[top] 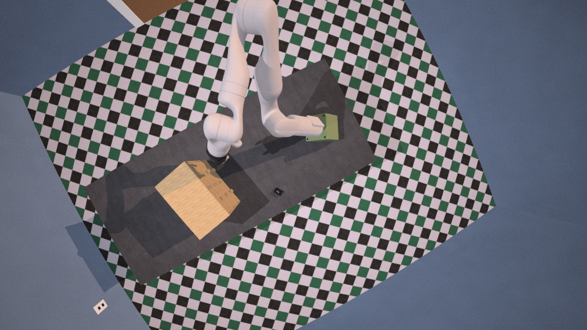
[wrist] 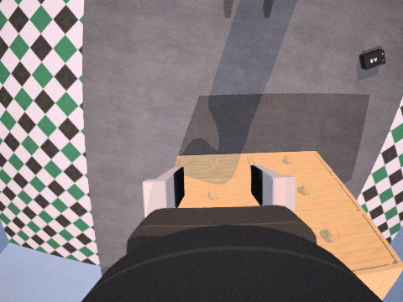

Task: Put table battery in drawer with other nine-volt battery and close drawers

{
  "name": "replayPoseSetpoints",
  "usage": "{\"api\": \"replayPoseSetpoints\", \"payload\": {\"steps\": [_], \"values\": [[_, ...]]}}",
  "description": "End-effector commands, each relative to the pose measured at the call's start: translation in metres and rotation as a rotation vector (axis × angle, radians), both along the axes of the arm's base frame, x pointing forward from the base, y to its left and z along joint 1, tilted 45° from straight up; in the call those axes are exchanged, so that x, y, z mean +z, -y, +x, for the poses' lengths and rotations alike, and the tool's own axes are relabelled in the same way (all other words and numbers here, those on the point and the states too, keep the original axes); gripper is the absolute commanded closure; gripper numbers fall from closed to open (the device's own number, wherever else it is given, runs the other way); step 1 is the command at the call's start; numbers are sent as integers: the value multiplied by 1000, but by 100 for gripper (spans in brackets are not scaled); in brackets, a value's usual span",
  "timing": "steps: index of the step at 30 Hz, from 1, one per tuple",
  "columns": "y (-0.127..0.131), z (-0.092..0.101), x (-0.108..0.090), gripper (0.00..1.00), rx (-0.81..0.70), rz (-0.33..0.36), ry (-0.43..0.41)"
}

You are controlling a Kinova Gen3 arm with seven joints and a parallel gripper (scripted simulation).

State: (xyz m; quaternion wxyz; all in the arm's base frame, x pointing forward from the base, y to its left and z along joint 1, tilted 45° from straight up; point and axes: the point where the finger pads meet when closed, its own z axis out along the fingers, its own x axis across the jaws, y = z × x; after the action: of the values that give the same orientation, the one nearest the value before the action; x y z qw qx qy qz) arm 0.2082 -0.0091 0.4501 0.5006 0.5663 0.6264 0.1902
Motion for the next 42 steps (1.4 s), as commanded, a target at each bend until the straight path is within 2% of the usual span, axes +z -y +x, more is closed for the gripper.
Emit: {"api": "replayPoseSetpoints", "payload": {"steps": [1, 9, 18, 19, 42], "values": [[4, -3, -5, 0, 11, -7, 27], [12, 24, -12, 0, 71, -28, 157], [13, 28, -13, 0, 81, -32, 178], [13, 28, -13, 33, 81, -32, 178], [13, 28, -13, 33, 81, -32, 178]]}}
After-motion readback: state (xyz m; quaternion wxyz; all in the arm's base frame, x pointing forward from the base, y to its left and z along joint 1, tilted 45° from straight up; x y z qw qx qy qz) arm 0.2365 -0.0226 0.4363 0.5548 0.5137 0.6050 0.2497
